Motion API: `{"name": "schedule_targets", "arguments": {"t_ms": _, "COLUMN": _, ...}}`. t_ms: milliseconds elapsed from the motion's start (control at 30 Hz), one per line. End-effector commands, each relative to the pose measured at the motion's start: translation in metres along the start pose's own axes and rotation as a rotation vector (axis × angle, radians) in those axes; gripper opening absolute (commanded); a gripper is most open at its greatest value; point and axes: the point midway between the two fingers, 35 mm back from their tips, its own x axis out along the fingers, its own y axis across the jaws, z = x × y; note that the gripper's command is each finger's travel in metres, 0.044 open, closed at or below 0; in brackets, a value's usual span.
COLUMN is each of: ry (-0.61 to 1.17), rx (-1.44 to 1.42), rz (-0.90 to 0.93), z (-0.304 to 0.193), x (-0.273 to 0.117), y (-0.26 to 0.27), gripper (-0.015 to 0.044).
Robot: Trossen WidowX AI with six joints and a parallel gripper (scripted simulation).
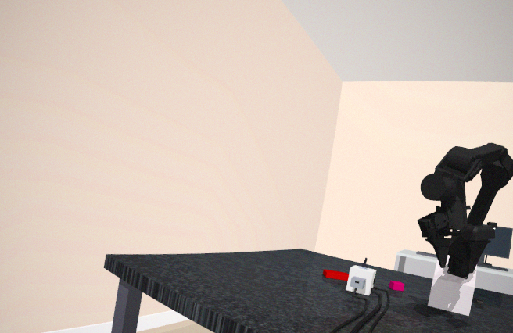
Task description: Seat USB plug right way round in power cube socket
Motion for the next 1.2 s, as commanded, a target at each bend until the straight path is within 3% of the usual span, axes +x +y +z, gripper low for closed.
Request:
{"name": "schedule_targets", "arguments": {"t_ms": 0, "ry": 0.000, "rx": 0.239, "rz": -0.062, "z": 0.029, "x": 0.016, "y": -0.031, "gripper": 0.0440}}
{"name": "schedule_targets", "arguments": {"t_ms": 367, "ry": -0.057, "rx": 1.105, "rz": -0.158, "z": 0.089, "x": 0.027, "y": -0.186, "gripper": 0.0440}}
{"name": "schedule_targets", "arguments": {"t_ms": 567, "ry": -0.096, "rx": 1.369, "rz": -0.129, "z": 0.085, "x": 0.017, "y": -0.247, "gripper": 0.0440}}
{"name": "schedule_targets", "arguments": {"t_ms": 867, "ry": -0.197, "rx": 2.126, "rz": 0.092, "z": 0.039, "x": -0.015, "y": -0.375, "gripper": 0.0440}}
{"name": "schedule_targets", "arguments": {"t_ms": 1167, "ry": -0.204, "rx": 2.181, "rz": 0.118, "z": 0.032, "x": -0.016, "y": -0.380, "gripper": 0.0440}}
